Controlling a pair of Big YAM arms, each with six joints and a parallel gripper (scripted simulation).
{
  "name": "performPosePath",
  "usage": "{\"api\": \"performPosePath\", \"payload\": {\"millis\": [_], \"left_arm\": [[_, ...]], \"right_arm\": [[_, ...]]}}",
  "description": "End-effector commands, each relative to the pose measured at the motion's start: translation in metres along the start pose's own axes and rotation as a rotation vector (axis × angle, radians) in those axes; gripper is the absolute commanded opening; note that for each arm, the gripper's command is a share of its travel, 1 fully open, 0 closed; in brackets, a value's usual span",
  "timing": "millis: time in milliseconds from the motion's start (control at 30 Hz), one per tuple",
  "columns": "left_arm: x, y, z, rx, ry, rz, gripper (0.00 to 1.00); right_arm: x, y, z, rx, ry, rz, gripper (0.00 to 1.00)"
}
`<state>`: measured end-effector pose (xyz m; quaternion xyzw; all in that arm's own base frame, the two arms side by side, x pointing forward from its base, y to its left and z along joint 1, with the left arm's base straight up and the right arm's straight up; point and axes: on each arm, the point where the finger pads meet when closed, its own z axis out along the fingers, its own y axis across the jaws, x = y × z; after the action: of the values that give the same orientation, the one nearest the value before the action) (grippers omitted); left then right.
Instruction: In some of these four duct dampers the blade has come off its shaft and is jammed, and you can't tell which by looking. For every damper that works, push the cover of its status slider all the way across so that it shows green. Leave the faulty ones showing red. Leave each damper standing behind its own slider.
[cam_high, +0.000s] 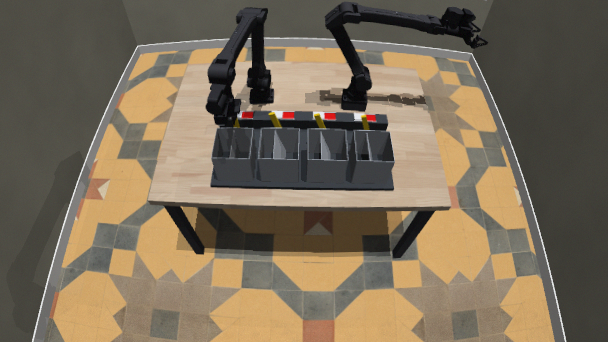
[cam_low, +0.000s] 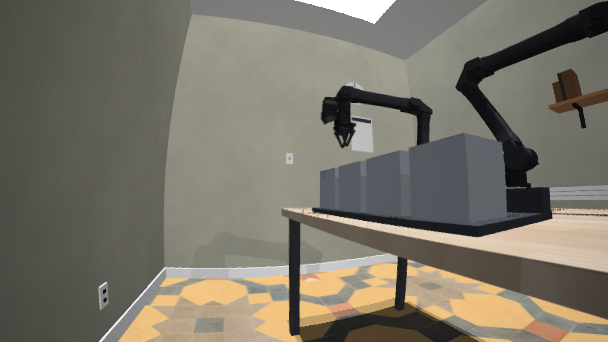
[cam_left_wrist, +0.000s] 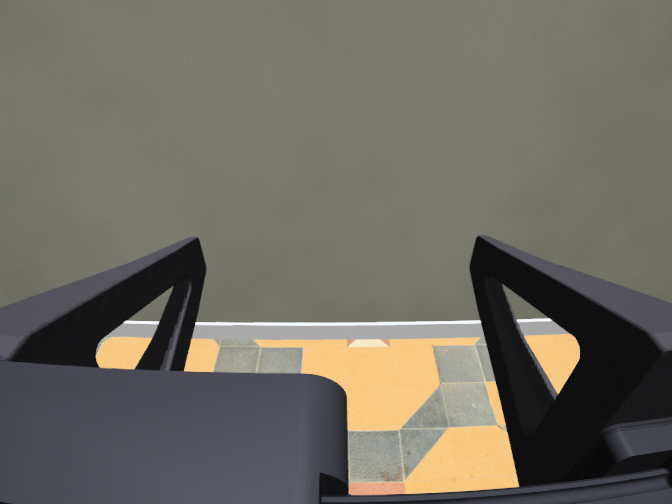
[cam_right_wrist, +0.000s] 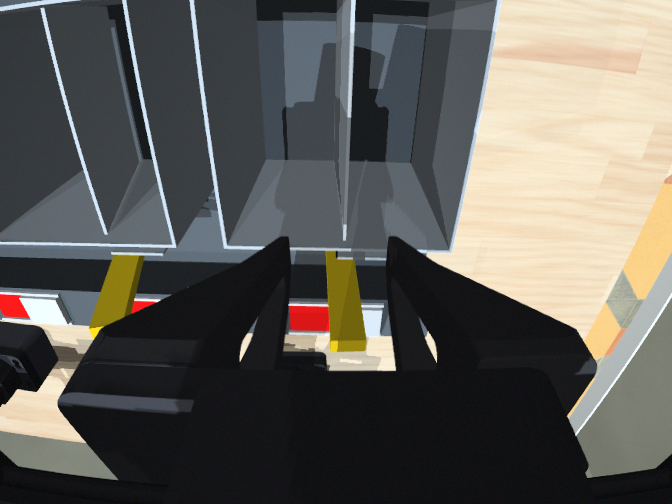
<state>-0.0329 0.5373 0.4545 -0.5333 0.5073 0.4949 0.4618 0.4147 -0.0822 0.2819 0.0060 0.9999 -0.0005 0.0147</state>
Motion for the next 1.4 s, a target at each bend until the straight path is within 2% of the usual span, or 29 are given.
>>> {"api": "performPosePath", "payload": {"millis": [0,100,133,267,500,1367], "left_arm": [[-0.046,-0.004,0.003,0.006,-0.084,-0.009,1.00],[-0.046,-0.004,0.003,0.006,-0.084,-0.009,1.00],[-0.046,-0.004,0.003,0.006,-0.084,-0.009,1.00],[-0.046,-0.004,0.003,0.006,-0.084,-0.009,1.00],[-0.046,-0.004,0.003,0.006,-0.084,-0.009,1.00],[-0.046,-0.004,0.003,0.006,-0.084,-0.009,1.00]], "right_arm": [[-0.022,0.001,-0.012,0.008,-0.007,0.021,0.36],[-0.020,-0.008,-0.012,0.008,-0.007,0.043,0.36],[-0.001,-0.005,-0.004,0.003,0.017,0.044,0.36],[-0.017,-0.006,-0.027,0.015,-0.053,0.038,0.36],[-0.015,-0.006,0.000,0.003,0.013,0.036,0.36],[-0.014,-0.006,-0.004,0.005,0.004,0.036,0.36]]}}
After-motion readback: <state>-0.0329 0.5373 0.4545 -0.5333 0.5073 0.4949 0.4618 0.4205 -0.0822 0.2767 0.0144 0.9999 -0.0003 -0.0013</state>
